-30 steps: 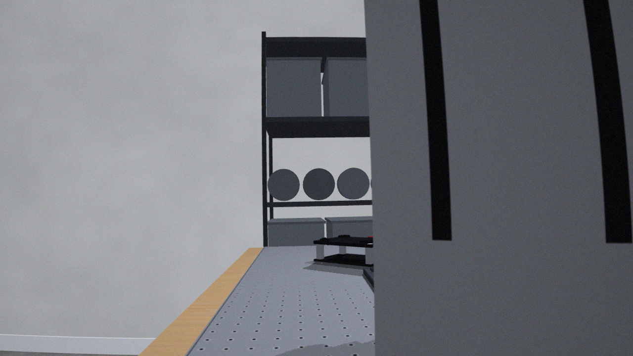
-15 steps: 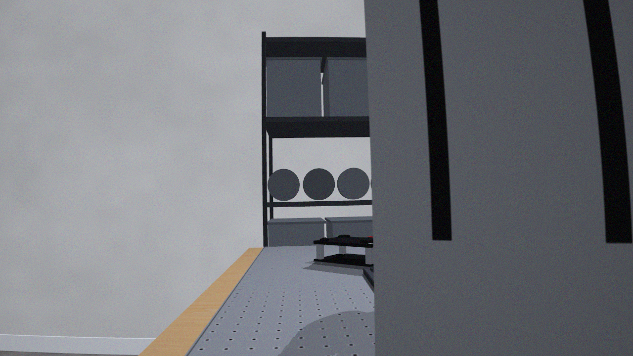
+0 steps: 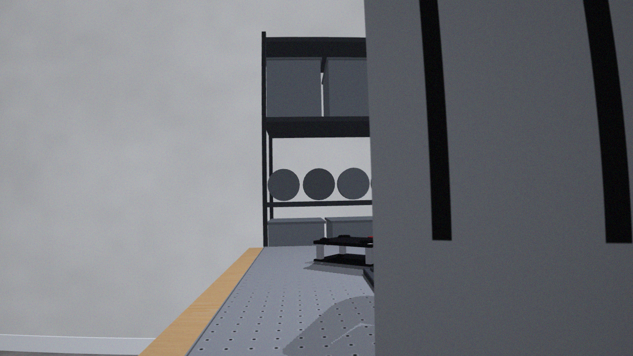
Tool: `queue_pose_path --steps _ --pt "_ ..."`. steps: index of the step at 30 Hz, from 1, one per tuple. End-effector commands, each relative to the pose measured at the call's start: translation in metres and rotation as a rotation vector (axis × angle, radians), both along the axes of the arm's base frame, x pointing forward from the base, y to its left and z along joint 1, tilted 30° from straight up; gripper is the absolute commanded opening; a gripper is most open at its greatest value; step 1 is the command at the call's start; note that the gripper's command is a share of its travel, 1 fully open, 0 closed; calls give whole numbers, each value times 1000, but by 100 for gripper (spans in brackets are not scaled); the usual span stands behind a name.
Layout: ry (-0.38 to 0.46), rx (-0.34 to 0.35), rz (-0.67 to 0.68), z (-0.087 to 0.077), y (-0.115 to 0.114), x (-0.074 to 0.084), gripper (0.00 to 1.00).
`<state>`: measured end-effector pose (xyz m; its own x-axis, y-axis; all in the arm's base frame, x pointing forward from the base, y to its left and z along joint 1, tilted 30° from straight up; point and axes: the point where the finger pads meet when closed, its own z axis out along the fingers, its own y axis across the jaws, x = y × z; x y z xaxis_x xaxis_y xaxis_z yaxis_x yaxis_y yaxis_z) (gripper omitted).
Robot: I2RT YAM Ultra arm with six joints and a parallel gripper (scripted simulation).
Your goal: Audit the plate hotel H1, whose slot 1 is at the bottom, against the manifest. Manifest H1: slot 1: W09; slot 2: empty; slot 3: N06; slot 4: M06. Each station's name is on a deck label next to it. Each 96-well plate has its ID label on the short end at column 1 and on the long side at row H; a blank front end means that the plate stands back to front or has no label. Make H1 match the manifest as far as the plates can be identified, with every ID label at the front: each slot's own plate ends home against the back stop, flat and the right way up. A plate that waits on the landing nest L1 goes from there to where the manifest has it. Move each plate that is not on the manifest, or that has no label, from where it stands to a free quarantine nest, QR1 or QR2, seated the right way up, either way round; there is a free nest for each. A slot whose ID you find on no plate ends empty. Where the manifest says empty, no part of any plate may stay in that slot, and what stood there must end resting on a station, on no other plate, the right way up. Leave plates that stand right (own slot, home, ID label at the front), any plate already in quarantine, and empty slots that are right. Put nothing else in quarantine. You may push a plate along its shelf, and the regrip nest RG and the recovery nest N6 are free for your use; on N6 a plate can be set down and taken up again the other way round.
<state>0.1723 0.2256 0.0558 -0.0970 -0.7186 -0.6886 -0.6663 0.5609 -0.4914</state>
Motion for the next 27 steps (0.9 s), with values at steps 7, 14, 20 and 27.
queue_pose_path --steps 7,14,20,27 --pt "15 -11 -18 28 6 -13 100" --pt "15 -11 -18 32 7 -15 100" --pt "39 -151 60 14 20 -24 100" --pt "53 -248 123 6 33 -31 100"
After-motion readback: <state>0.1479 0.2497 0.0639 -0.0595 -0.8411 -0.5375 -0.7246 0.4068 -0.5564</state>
